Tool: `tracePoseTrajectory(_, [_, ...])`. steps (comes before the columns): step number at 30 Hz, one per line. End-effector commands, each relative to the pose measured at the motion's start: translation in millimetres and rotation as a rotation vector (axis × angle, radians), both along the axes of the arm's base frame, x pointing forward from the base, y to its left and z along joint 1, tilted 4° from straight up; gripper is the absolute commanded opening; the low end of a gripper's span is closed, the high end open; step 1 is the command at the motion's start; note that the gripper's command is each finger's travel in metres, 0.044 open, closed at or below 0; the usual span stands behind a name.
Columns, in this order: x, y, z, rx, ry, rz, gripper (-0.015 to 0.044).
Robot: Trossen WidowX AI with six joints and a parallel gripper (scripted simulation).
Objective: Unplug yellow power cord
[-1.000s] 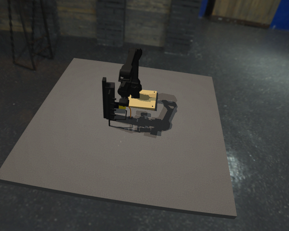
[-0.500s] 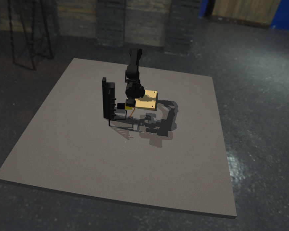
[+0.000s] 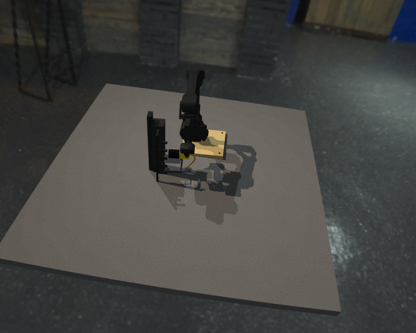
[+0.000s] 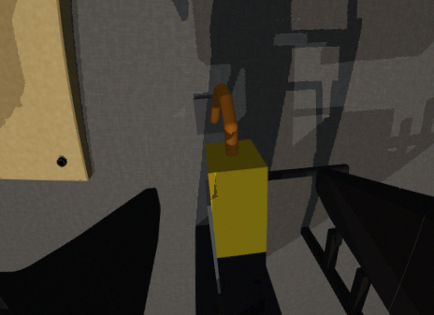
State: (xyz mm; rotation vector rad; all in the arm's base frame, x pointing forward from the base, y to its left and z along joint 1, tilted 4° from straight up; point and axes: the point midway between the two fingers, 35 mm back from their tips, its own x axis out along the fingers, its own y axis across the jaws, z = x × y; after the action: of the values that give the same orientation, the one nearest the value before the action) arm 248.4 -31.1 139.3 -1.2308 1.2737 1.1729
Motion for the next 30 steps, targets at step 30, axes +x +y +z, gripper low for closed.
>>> tracePoseTrajectory(30, [2, 59, 9, 0.008, -0.002, 0.001, 0.044])
